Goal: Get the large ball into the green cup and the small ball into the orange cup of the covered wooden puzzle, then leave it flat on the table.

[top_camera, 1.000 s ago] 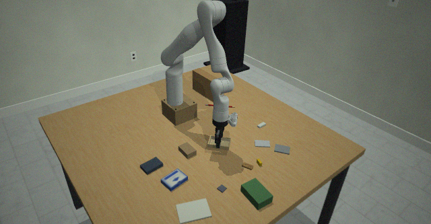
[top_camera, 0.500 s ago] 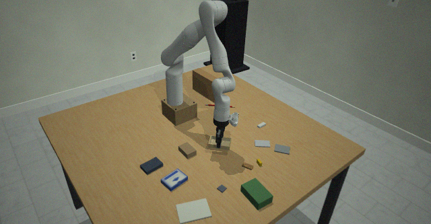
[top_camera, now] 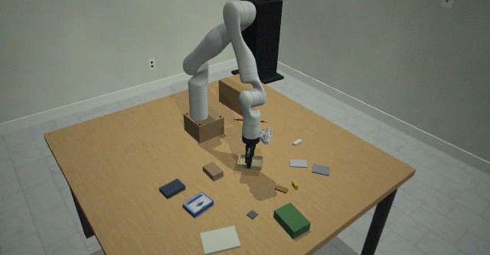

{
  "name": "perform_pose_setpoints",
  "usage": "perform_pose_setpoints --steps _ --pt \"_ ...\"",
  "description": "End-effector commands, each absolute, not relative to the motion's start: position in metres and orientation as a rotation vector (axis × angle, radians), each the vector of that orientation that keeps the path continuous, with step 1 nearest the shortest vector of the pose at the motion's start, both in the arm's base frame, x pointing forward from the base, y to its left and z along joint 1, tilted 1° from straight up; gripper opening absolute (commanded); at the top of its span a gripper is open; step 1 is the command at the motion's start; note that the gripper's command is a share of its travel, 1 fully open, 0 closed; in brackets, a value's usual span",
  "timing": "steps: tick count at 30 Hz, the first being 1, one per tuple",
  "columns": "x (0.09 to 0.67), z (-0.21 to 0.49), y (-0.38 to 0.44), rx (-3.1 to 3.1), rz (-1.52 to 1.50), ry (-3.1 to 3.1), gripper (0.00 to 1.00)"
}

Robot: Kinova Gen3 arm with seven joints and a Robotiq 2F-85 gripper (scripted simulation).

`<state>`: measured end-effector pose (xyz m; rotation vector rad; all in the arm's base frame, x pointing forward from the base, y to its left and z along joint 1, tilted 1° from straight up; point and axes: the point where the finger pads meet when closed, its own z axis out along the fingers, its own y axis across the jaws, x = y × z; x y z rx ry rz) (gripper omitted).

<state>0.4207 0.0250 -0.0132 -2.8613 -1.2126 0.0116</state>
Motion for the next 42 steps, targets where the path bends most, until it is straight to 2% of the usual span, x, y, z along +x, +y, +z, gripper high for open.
perform_pose_setpoints --steps 1,20,31,42 --pt "0.4217 -0.0127 0.0228 -2.866 0.009 -1.206 0.74" --pt "0.4211 -0.0126 0.0233 -2.898 -0.021 -1.22 0.74" --pt "0.4224 -0.0127 0.023 -2.86 0.068 -1.204 0.74" --pt "0.4215 -0.0126 0.0231 -2.885 0.006 -1.214 0.74"
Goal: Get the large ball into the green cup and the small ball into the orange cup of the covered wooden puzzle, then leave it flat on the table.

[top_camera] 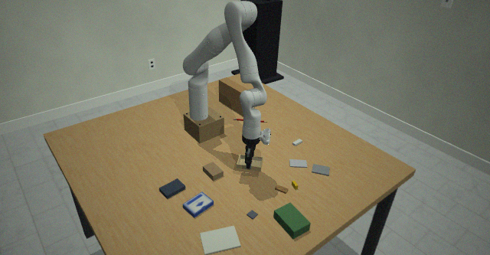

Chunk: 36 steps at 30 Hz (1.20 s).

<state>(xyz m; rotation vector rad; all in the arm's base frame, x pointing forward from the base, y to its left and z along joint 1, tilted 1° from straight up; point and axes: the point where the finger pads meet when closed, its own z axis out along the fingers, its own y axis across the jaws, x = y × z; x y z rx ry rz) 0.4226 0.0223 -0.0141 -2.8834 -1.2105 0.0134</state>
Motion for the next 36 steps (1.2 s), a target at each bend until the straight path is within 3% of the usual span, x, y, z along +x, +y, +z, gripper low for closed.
perform_pose_setpoints --steps 1,36 --pt "0.4215 -0.0126 0.0232 -2.887 0.002 -1.215 0.74" --pt "0.4214 -0.0126 0.0231 -2.887 -0.006 -1.215 0.74"
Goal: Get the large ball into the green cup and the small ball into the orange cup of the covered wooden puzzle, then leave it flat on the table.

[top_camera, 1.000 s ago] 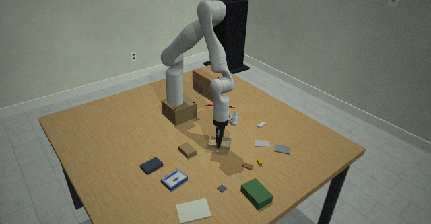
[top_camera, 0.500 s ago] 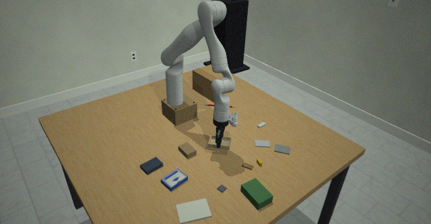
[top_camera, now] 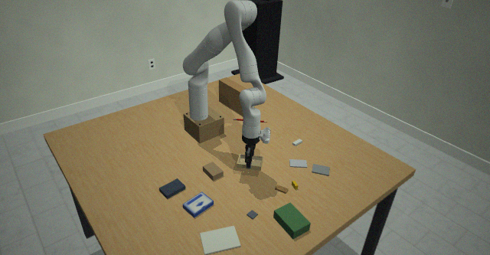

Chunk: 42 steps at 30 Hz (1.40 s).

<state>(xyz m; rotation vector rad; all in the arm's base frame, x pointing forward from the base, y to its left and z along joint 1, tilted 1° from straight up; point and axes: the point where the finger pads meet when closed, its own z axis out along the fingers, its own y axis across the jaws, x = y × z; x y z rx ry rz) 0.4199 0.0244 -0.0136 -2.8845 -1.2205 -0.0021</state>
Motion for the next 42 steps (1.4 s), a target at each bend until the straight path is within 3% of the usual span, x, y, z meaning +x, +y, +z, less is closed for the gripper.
perform_pose_setpoints --steps 1,42 --pt "0.4213 -0.0126 0.0234 -2.901 0.0 -1.221 0.74" --pt "0.4216 -0.0127 0.0232 -2.885 0.009 -1.214 0.74"
